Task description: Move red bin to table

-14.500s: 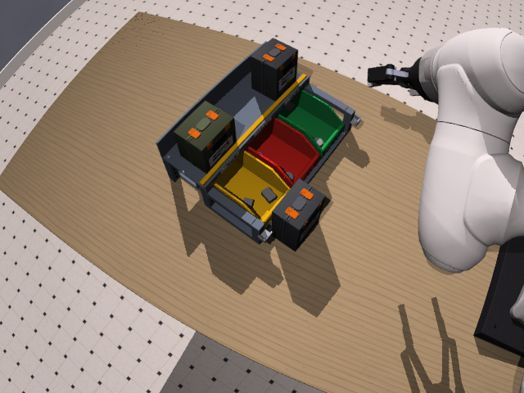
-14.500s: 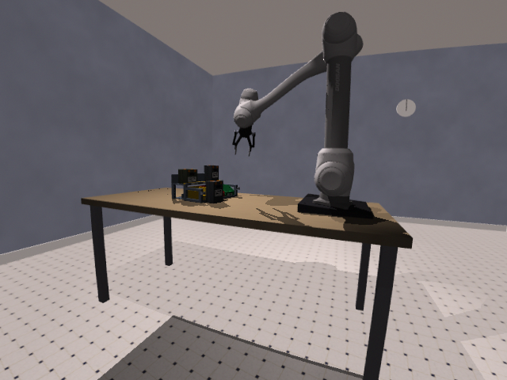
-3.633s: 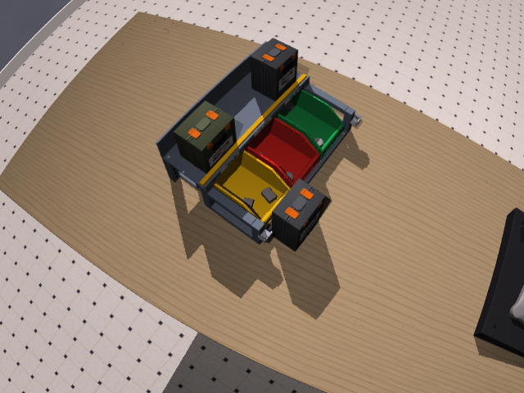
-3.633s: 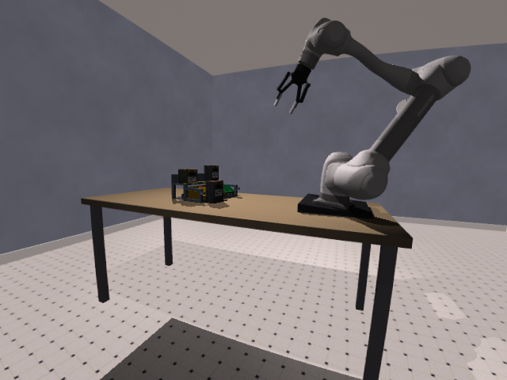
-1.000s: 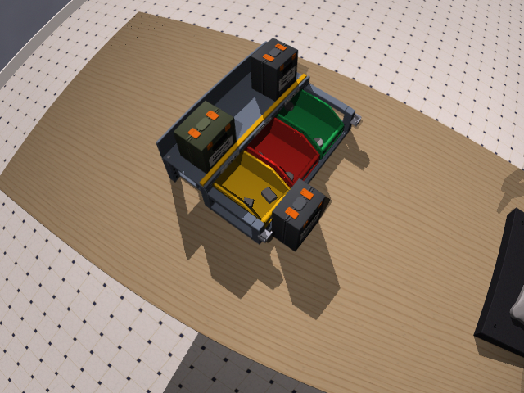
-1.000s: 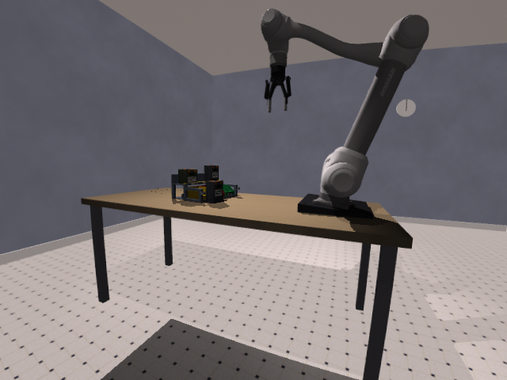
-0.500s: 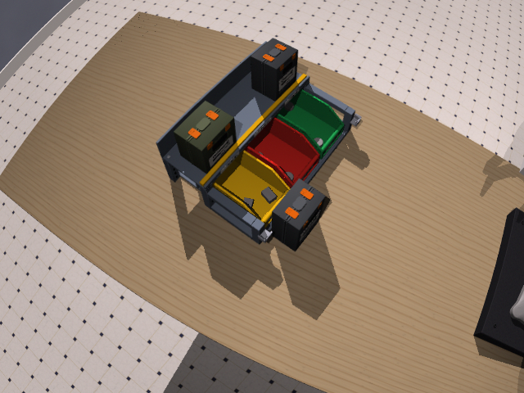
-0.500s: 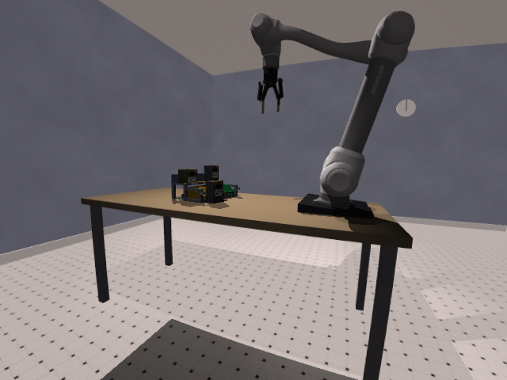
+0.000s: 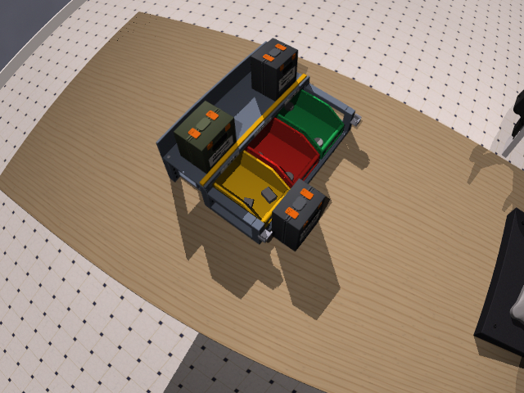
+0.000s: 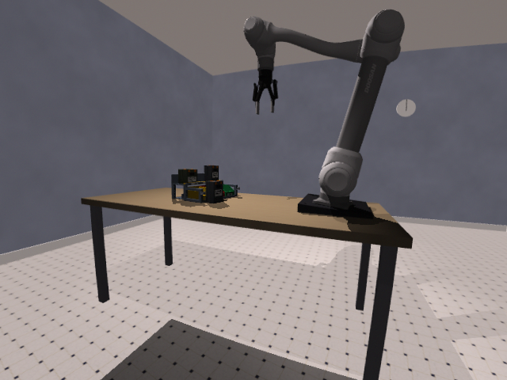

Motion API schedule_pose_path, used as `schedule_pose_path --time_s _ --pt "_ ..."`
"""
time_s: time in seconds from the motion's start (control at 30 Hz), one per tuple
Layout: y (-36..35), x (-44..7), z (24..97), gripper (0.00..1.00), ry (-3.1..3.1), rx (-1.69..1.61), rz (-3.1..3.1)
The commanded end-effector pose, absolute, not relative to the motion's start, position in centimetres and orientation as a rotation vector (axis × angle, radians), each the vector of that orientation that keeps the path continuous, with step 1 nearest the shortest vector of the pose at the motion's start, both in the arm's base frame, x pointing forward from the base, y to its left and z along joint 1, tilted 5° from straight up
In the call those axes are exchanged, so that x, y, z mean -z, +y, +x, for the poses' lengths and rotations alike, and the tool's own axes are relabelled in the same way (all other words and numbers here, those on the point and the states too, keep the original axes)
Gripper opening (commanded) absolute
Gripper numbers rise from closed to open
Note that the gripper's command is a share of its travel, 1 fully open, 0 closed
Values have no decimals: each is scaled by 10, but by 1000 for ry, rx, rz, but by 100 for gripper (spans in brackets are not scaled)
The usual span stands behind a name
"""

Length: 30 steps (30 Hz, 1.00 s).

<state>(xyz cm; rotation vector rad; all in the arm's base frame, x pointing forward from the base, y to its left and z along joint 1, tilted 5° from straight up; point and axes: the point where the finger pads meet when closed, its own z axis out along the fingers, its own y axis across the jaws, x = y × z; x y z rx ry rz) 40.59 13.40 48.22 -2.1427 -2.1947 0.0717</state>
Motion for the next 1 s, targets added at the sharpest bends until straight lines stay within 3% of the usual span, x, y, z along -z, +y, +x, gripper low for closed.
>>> schedule_pose_path --time_s 0.0,0.37,0.53,0.97 --pt "132 -481 426 57 -2197 -70 -2141" --pt "132 -481 426 57 -2197 -70 -2141" --pt "127 -476 476 57 -2197 -70 -2141" --pt "126 -476 485 57 -2197 -70 -2141"
